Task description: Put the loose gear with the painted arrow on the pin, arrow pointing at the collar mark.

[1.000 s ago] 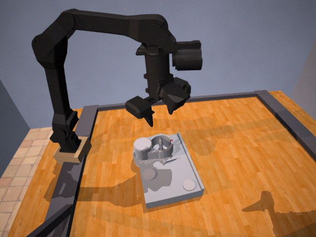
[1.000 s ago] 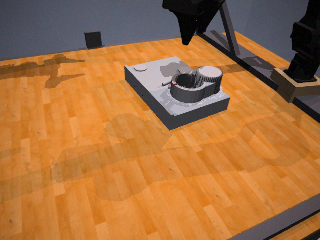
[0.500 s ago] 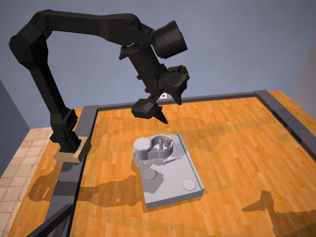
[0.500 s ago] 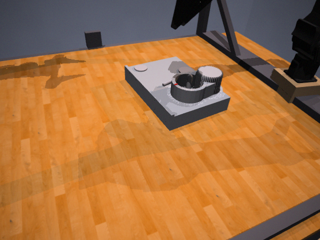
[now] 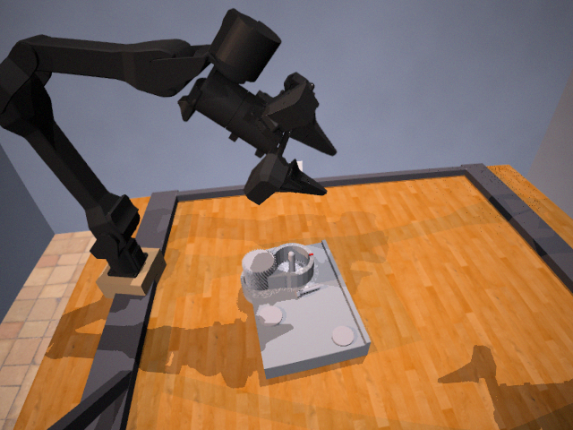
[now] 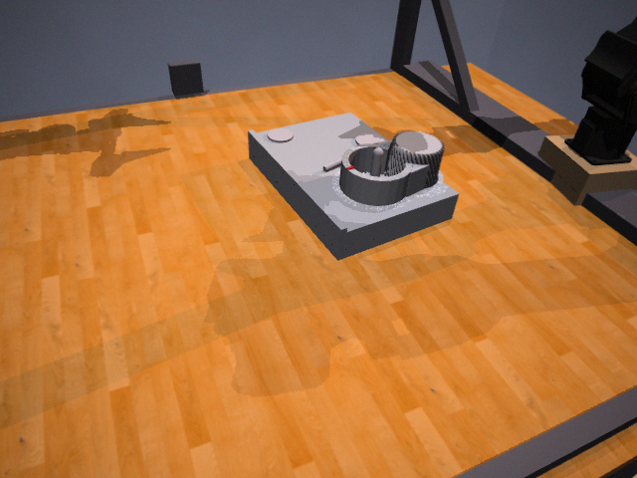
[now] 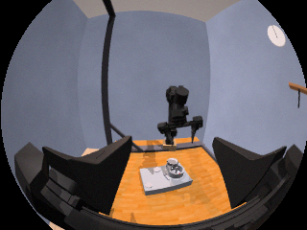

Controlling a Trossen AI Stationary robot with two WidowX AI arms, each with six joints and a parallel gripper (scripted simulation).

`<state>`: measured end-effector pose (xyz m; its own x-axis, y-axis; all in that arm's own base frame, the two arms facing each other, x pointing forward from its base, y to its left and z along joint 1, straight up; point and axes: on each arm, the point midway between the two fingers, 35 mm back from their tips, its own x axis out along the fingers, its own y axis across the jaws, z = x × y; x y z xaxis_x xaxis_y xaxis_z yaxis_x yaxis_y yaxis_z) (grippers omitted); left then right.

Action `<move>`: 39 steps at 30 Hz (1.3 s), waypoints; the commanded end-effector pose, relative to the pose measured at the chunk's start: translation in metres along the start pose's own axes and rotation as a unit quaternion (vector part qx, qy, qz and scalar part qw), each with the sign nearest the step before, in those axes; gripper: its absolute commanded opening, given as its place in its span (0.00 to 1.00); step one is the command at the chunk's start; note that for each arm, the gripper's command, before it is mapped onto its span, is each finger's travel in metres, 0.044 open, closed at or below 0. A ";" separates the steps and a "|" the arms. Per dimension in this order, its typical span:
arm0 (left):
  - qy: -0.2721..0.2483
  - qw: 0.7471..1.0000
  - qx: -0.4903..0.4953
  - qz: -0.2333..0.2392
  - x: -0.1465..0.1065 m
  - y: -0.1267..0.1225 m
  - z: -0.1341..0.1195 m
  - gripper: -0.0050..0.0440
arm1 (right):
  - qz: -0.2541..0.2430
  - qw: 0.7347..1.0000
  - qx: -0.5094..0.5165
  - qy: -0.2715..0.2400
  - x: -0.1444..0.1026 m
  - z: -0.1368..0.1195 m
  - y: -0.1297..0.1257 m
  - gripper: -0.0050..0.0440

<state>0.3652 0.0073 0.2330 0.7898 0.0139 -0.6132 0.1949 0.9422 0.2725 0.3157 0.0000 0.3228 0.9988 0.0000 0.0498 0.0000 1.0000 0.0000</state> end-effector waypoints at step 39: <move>-0.349 0.921 -0.163 0.054 -0.098 0.009 0.043 0.86 | 0.000 1.000 0.000 -0.011 -0.001 0.009 0.000 0.92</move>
<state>0.3148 0.0001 0.3211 0.9989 0.0010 0.0478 -0.0010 1.0000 0.0004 0.3157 0.0000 0.3228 0.9988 0.0000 0.0498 0.0000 1.0000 0.0000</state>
